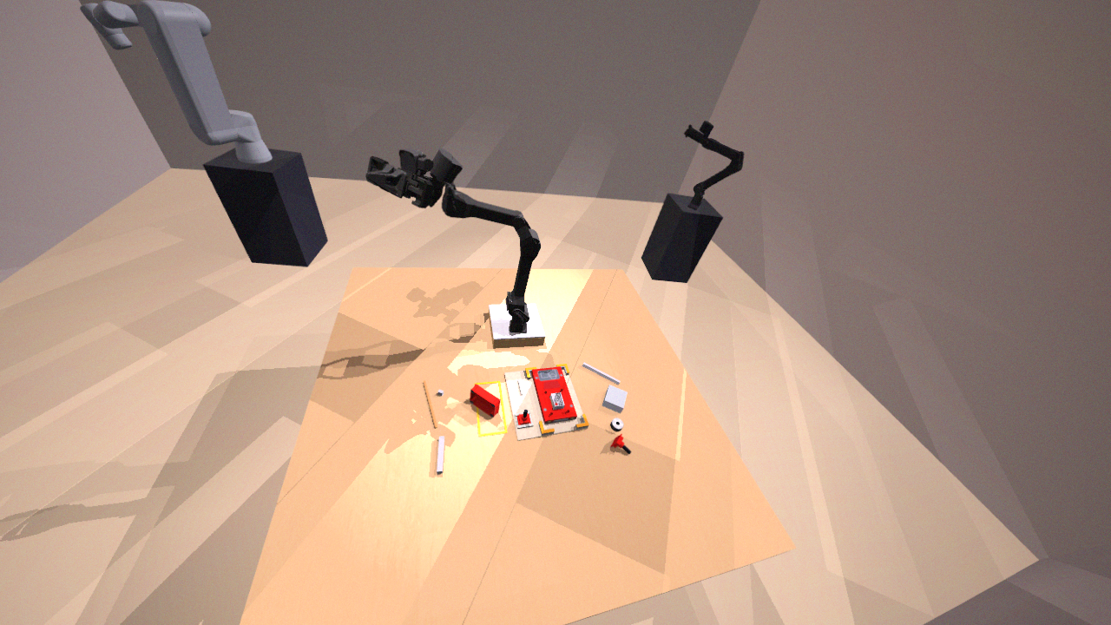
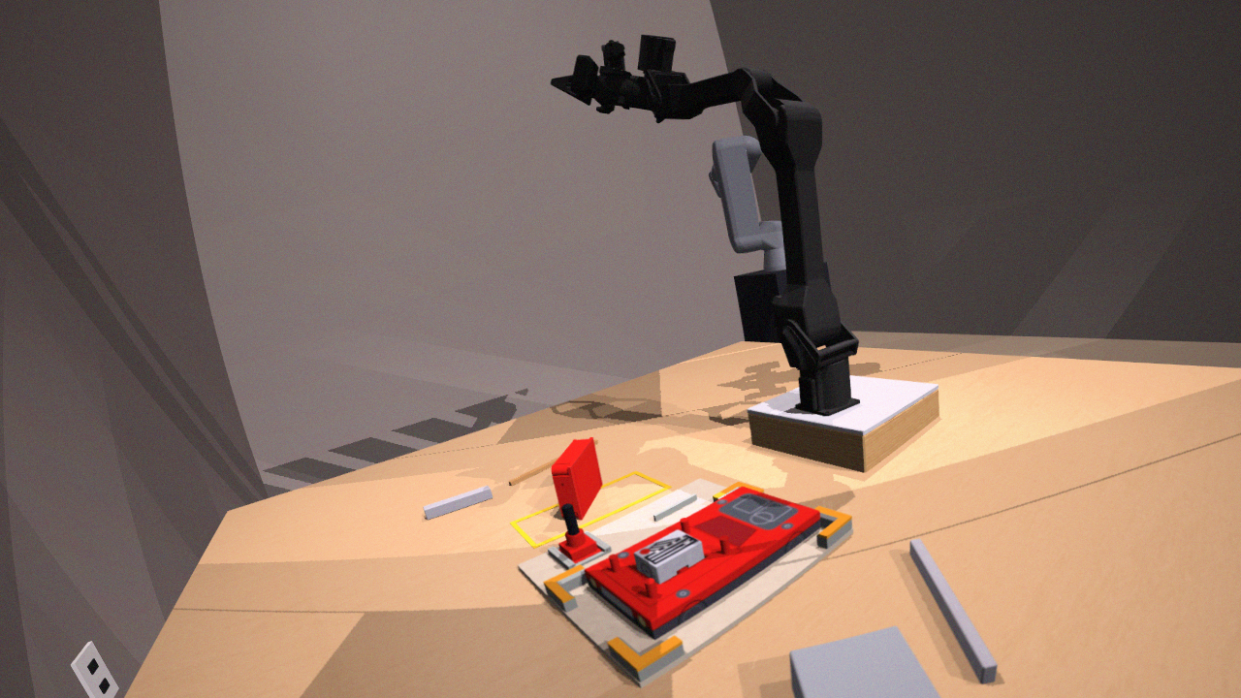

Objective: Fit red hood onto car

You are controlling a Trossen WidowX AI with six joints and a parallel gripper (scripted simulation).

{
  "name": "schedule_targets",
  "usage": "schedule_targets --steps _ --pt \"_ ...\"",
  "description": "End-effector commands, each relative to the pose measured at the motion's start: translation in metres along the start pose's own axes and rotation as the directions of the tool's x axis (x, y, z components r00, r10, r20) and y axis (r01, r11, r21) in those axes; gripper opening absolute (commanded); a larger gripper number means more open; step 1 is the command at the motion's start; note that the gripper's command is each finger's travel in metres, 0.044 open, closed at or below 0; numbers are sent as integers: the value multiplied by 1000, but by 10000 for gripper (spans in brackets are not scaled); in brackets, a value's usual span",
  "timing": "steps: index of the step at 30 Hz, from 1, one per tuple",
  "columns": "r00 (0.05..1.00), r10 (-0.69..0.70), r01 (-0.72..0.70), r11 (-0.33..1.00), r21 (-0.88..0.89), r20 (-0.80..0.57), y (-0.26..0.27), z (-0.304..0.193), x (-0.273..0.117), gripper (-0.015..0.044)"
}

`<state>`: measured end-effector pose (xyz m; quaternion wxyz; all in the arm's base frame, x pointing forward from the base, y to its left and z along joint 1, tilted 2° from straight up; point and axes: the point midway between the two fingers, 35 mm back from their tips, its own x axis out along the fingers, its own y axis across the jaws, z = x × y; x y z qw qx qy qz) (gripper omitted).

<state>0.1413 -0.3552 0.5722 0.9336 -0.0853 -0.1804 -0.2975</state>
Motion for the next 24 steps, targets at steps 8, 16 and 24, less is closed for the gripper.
schedule_targets --steps 8,16,24 --pt "952 18 184 765 617 -306 37 -132 35 0" --pt "817 106 470 446 761 -567 100 -235 39 0" --pt "570 210 772 192 605 -794 179 -323 8 0"
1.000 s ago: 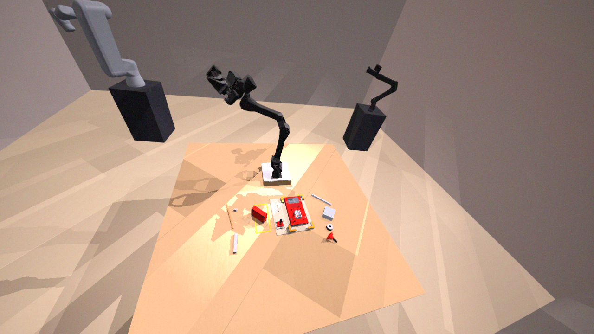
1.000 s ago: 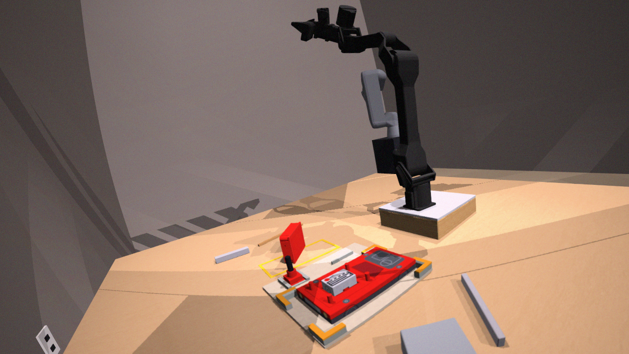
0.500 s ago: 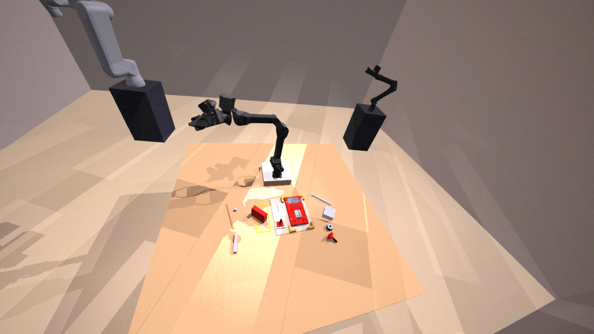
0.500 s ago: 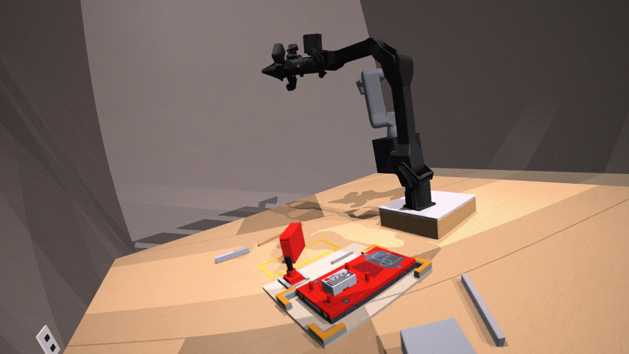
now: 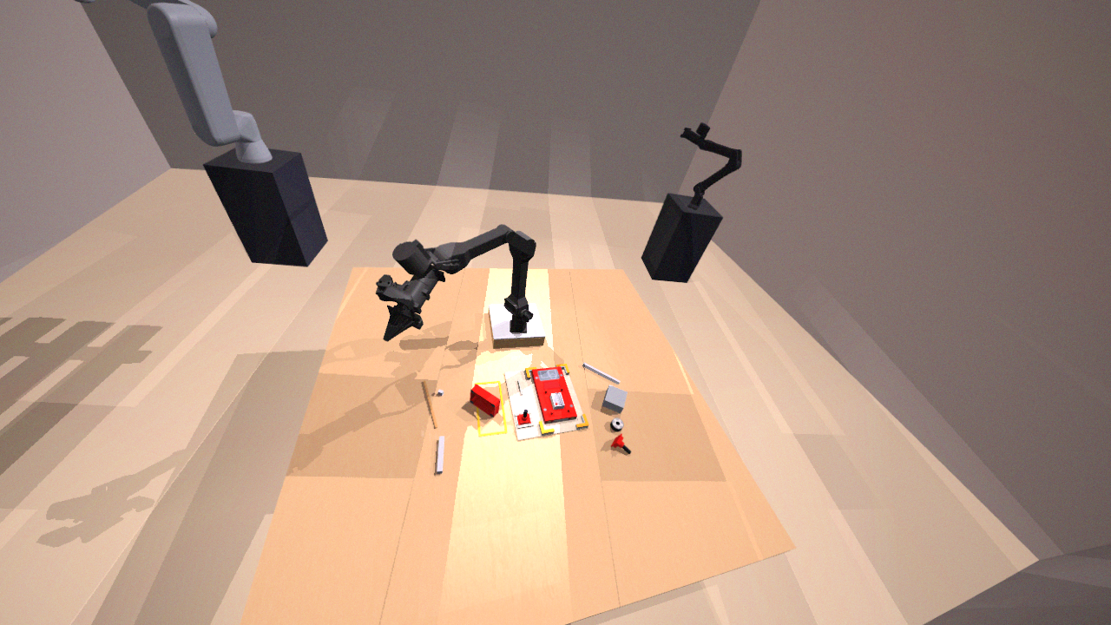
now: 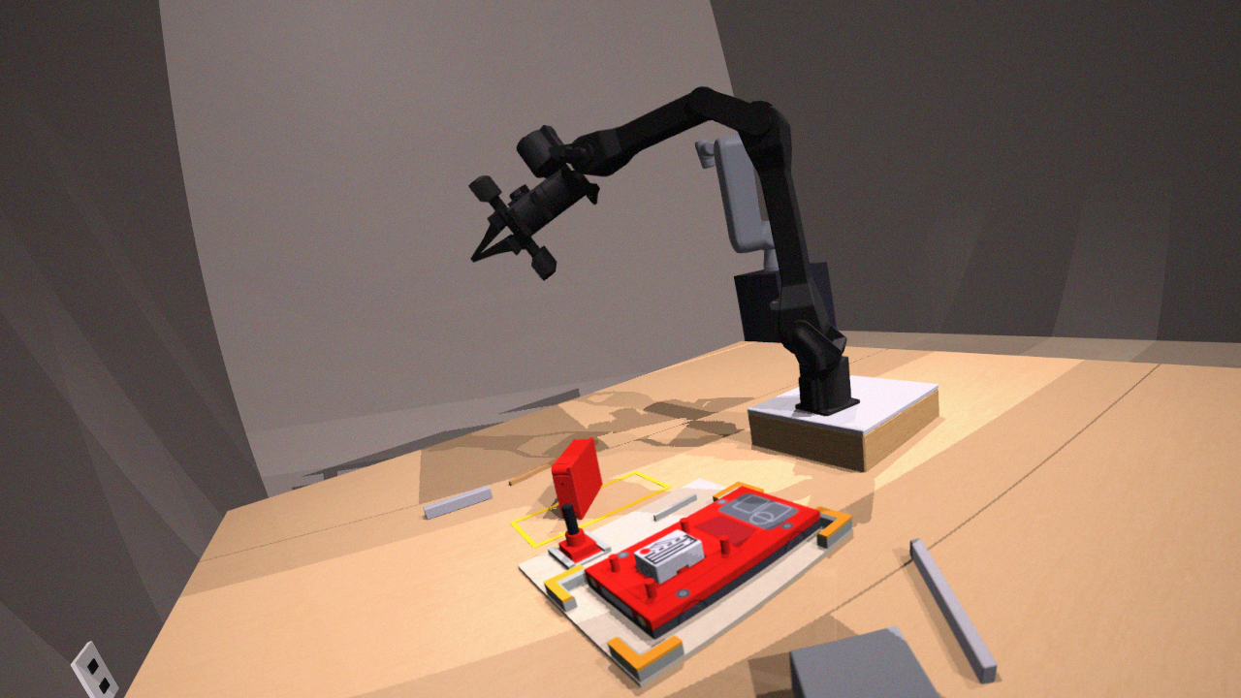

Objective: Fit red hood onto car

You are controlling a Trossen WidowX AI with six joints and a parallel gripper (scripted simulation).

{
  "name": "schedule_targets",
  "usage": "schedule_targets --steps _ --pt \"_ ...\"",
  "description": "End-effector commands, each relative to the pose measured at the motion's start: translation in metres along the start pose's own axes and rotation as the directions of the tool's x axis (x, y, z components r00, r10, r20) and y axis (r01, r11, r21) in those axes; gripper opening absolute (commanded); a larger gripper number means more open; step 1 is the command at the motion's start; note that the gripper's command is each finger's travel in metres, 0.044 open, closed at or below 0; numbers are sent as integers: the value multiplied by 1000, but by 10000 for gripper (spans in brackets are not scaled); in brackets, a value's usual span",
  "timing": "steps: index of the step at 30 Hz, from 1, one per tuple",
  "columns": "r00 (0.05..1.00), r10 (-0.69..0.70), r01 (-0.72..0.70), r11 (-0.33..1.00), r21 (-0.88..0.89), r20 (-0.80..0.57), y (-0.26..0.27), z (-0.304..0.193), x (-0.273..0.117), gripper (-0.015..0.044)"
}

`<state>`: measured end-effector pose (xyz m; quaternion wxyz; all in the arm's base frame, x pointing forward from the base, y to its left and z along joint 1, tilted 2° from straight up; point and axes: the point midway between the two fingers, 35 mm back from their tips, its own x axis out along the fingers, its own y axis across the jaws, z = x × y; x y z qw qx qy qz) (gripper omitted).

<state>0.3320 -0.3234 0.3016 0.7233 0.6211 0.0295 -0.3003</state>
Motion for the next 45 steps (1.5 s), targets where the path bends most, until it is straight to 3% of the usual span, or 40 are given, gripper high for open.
schedule_targets --steps 1,10,17,22,45 --pt "985 -146 156 979 129 -87 -30 -44 20 0" --pt "830 -497 555 785 275 -254 -106 -151 30 0" --pt "591 -758 803 525 281 -275 -168 -224 2 0" --pt "421 -881 893 360 270 -216 -201 -255 -29 0" --pt "414 -885 895 354 270 -212 -242 -266 -11 0"
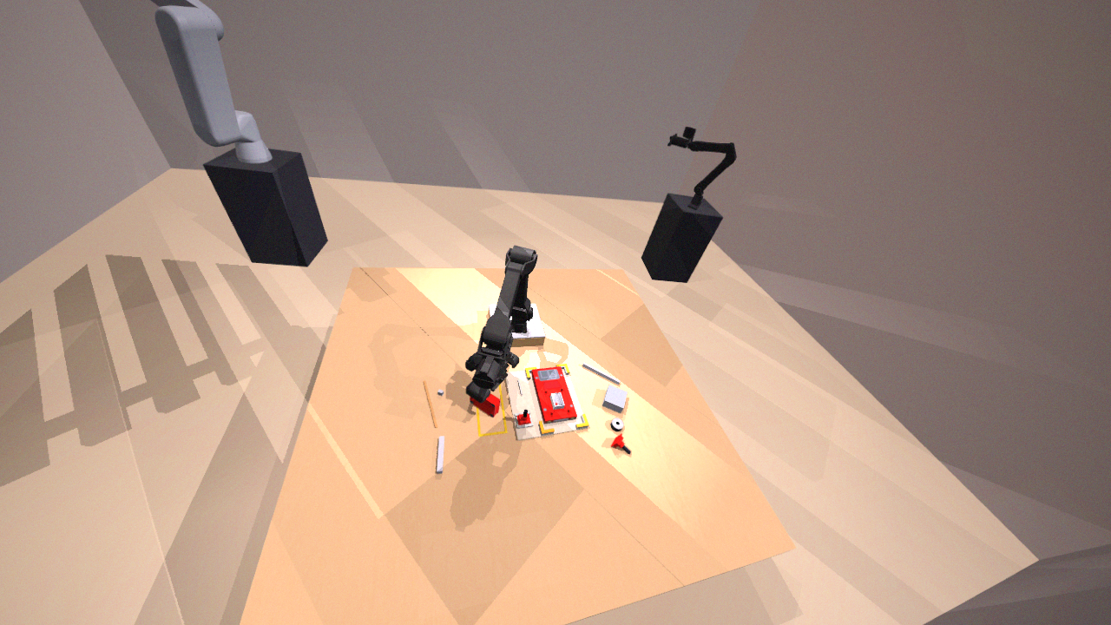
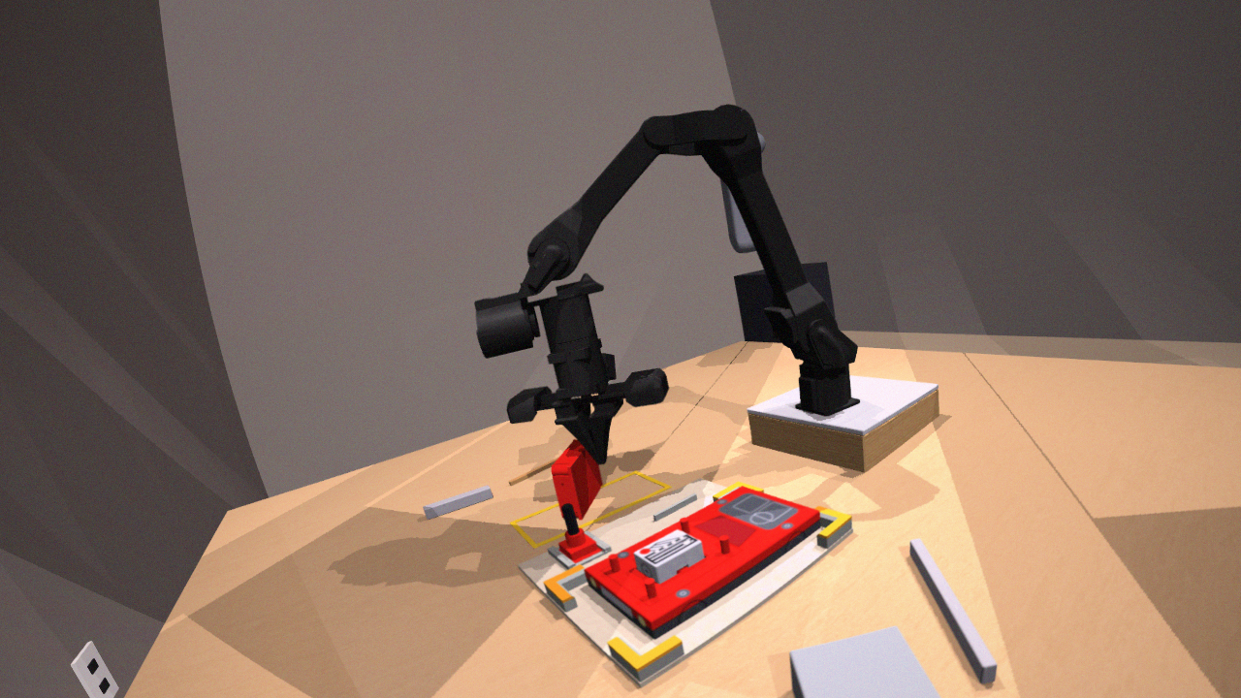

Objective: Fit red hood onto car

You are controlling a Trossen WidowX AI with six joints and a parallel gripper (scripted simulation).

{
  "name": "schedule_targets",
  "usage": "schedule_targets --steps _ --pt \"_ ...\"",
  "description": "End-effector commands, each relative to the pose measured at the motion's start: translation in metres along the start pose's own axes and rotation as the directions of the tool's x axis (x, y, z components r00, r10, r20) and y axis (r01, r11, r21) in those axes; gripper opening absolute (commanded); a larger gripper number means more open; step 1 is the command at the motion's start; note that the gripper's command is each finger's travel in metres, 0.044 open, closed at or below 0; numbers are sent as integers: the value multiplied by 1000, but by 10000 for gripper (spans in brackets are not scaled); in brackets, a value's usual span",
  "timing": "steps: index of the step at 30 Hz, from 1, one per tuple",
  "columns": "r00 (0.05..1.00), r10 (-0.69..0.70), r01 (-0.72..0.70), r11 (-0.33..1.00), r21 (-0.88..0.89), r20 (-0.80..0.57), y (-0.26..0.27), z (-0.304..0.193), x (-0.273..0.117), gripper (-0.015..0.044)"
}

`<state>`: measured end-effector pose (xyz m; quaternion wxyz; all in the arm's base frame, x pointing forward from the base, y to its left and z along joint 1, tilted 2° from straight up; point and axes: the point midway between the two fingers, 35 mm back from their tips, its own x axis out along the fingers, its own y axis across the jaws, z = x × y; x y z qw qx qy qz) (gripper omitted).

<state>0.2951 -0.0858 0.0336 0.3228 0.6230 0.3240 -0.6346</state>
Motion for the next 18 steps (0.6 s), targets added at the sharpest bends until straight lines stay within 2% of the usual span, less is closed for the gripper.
schedule_targets --steps 1,18 --pt "1000 10 -10 1000 6 1 2 0 1 0" --pt "1000 10 -10 1000 6 1 11 0 0 0"
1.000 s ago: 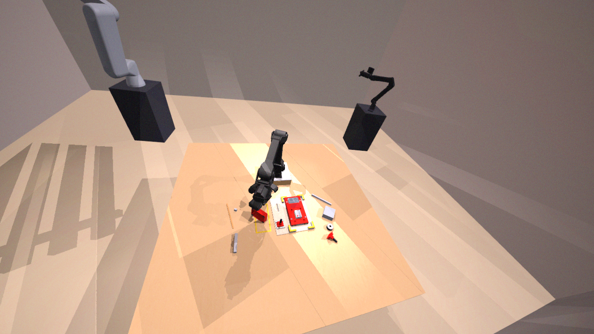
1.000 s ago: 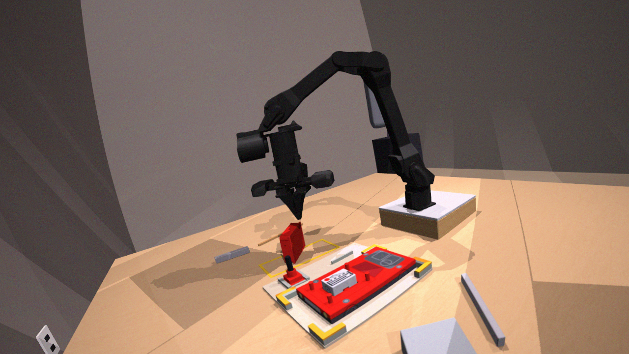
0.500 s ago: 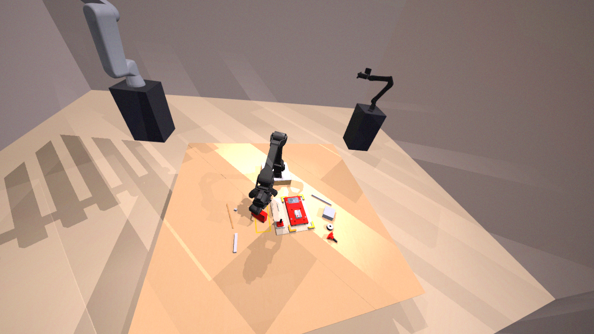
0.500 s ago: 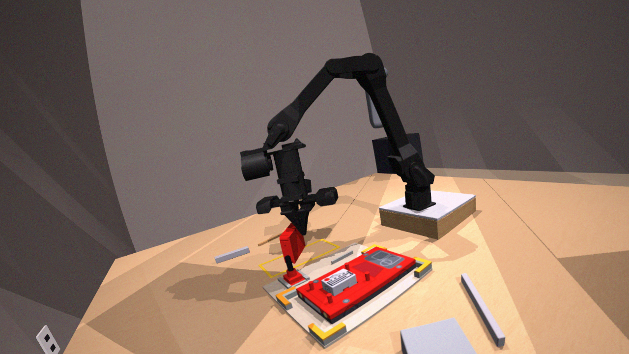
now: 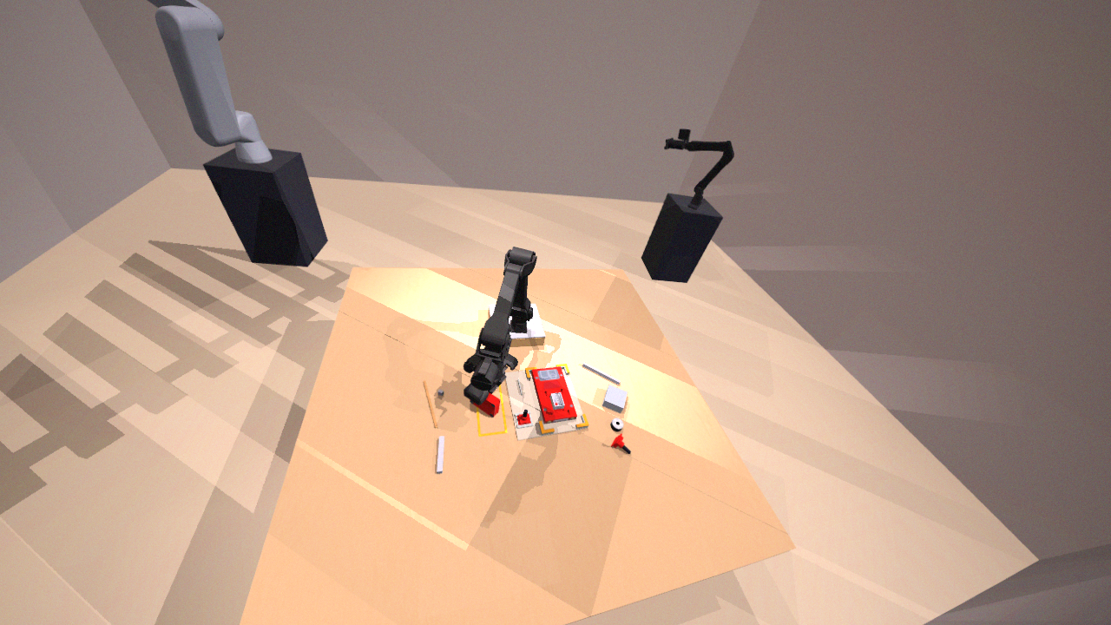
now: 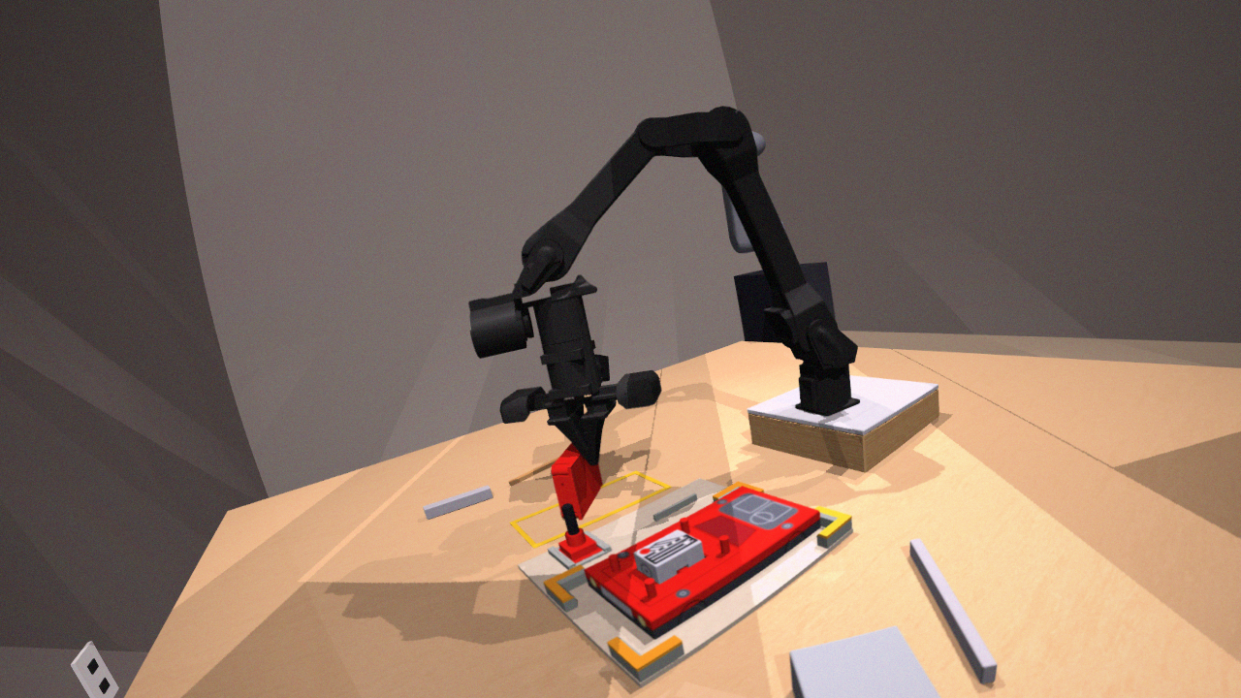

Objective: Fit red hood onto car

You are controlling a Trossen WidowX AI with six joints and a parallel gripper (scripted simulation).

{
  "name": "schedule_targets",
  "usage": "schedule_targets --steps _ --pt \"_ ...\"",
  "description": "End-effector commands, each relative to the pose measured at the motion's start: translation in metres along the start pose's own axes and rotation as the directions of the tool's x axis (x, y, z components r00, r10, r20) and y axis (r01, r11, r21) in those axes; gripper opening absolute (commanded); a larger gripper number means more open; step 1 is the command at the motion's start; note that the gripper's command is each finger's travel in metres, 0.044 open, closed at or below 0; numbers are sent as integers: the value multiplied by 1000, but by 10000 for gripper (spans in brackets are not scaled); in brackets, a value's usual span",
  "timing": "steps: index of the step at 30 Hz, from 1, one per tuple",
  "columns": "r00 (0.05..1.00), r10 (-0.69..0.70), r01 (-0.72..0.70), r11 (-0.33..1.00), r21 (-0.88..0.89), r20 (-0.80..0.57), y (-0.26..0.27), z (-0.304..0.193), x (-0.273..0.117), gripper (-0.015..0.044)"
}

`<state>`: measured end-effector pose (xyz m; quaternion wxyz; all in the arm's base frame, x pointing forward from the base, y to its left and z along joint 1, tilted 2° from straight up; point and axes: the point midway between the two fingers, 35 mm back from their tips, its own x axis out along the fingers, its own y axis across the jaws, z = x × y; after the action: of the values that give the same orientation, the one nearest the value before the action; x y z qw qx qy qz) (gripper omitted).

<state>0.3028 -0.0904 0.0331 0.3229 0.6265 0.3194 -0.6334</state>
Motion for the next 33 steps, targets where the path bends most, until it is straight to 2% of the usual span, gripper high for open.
schedule_targets --steps 1,33 --pt "1000 2 -2 1000 -1 4 3 0 -1 0" --pt "1000 3 -3 1000 -1 4 21 0 -2 0"
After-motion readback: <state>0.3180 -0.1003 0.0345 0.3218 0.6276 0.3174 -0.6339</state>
